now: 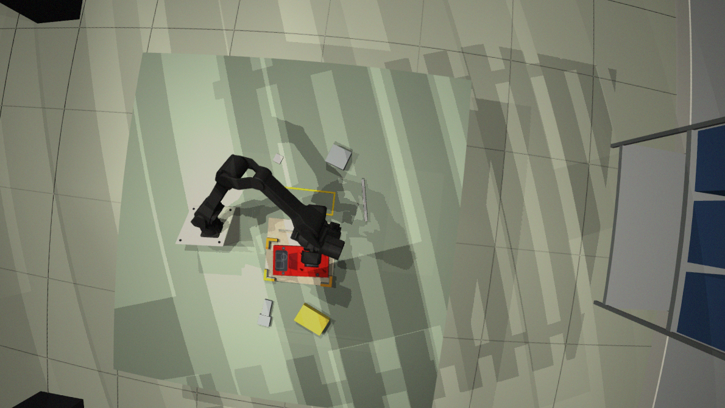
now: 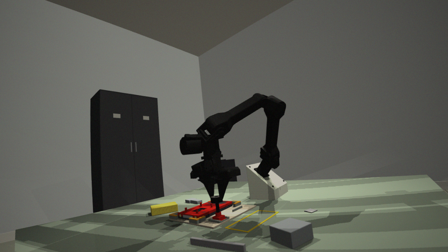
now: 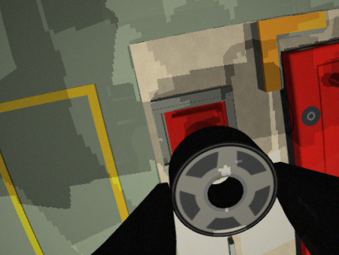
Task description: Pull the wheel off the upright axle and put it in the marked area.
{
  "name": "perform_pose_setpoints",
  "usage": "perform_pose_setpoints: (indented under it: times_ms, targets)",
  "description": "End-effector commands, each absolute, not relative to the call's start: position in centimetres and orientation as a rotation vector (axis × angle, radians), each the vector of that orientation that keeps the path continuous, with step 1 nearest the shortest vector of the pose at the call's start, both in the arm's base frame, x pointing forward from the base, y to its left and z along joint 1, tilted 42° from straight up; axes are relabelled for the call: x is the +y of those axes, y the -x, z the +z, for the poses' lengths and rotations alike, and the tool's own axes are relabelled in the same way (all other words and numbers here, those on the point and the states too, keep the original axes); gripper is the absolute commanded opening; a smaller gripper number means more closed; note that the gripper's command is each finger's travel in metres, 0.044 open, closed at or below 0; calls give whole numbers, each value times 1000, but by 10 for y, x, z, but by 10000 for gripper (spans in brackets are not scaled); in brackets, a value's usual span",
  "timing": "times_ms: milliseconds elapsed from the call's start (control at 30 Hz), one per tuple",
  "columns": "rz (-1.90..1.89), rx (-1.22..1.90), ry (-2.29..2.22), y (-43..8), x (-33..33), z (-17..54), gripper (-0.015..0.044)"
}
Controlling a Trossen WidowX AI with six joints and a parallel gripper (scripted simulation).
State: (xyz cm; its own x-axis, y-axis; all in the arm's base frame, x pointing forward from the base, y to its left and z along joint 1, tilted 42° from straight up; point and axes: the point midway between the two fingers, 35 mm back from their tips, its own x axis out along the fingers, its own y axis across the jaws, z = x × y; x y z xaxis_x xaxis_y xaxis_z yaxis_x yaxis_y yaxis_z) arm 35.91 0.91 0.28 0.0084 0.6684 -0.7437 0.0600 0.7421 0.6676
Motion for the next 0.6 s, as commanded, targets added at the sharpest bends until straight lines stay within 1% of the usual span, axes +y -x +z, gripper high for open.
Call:
perform_pose_setpoints:
  times_ms: [0, 367, 567]
  targets:
    - [525, 1509, -615, -359, 7, 4, 0]
    - [524, 1509, -615, -358, -15, 30, 0]
    - [524, 1509, -621, -355, -2, 34, 0]
